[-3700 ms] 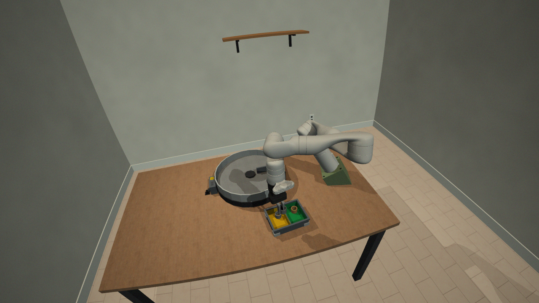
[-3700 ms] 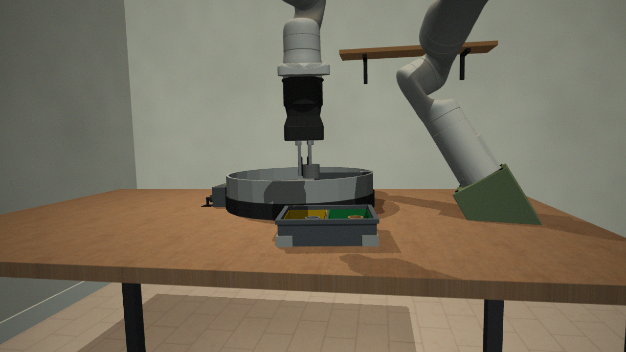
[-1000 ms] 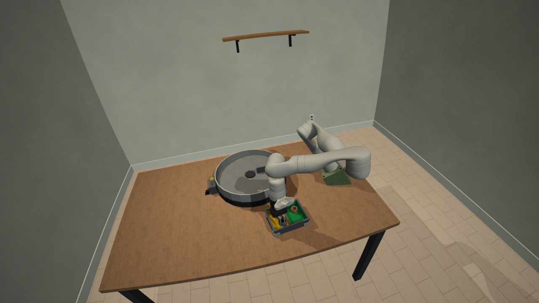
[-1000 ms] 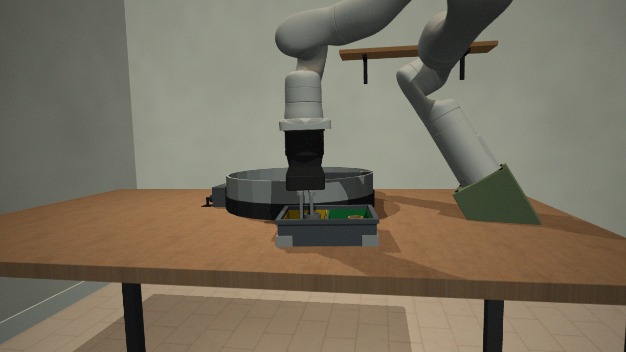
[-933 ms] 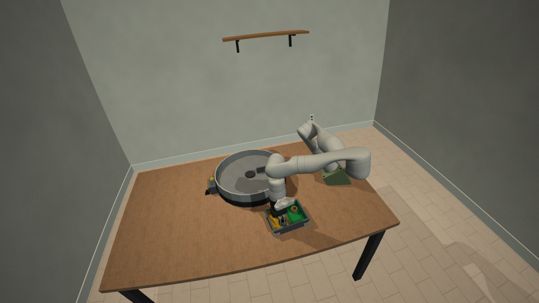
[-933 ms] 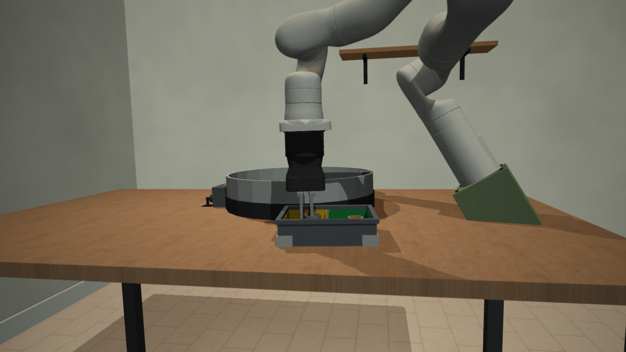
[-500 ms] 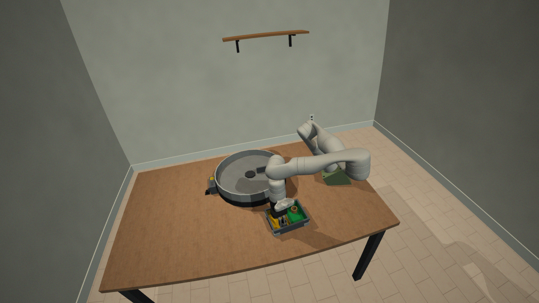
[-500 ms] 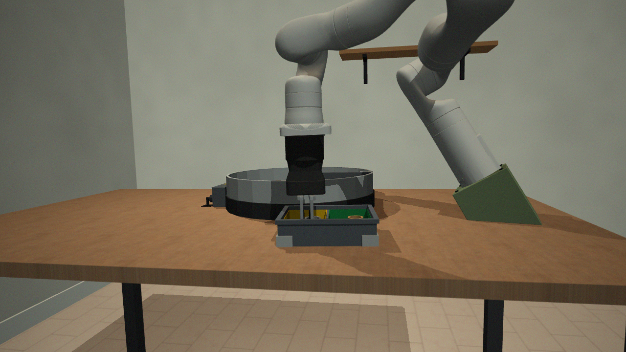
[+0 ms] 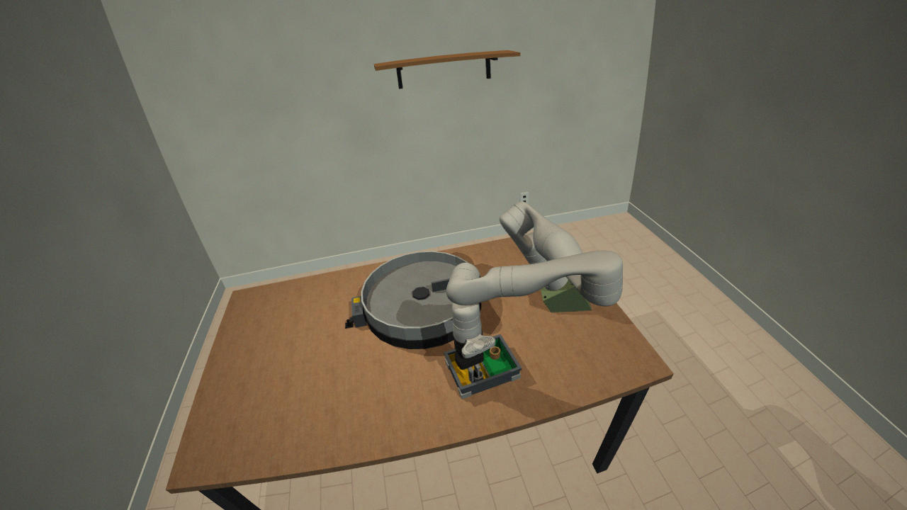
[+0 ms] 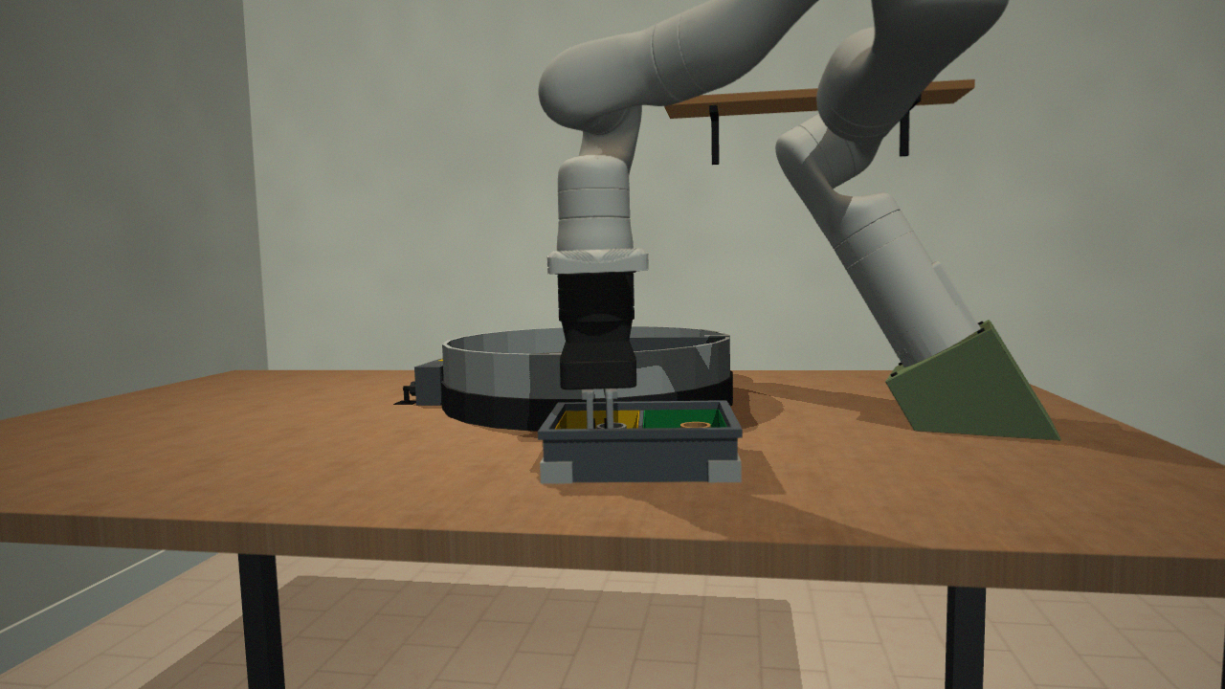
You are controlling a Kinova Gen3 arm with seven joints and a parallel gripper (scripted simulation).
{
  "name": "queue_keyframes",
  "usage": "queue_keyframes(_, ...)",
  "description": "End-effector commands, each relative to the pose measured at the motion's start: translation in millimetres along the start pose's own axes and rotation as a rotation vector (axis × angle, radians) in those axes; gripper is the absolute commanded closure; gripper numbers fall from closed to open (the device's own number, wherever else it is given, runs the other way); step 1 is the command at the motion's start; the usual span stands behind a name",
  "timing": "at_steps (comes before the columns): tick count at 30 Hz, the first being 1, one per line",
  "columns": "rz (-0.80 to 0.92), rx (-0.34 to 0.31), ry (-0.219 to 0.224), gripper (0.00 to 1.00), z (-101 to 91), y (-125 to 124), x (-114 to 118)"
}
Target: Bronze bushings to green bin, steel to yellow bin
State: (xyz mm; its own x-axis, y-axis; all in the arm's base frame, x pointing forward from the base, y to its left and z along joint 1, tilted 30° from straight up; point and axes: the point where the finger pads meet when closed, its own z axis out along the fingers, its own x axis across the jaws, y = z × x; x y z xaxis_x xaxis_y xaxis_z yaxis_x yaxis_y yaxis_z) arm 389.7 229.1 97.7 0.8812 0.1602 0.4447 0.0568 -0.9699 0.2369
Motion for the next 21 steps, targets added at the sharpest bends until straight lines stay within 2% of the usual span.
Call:
queue_keyframes(1, 0.0, -0.001, 0.0, 1.0, 2.4, 0.3, 0.0)
queue_keyframes(21, 0.0, -0.001, 0.0, 1.0, 4.8, 0.3, 0.0)
